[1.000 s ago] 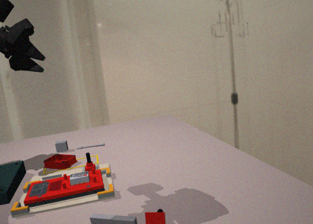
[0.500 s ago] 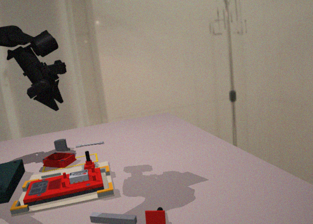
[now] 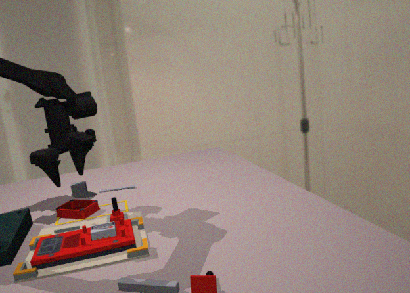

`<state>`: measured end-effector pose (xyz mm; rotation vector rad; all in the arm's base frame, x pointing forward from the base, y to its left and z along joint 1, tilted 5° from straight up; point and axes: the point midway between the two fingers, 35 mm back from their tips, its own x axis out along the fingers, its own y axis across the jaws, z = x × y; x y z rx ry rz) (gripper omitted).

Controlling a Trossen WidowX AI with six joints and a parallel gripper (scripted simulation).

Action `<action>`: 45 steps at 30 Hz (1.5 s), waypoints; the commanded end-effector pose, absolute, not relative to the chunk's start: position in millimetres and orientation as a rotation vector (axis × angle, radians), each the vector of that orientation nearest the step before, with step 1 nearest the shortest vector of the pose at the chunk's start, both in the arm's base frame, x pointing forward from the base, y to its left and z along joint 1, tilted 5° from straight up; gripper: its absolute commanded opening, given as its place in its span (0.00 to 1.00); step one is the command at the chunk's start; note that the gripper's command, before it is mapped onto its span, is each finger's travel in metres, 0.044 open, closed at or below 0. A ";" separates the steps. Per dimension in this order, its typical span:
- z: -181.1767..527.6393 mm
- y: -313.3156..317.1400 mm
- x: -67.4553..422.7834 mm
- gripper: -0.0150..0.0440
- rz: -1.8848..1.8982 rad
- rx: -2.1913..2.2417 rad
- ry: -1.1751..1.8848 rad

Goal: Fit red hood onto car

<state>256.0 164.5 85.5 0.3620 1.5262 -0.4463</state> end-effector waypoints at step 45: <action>60.1 169.0 256.5 1.00 -0.476 0.386 1.536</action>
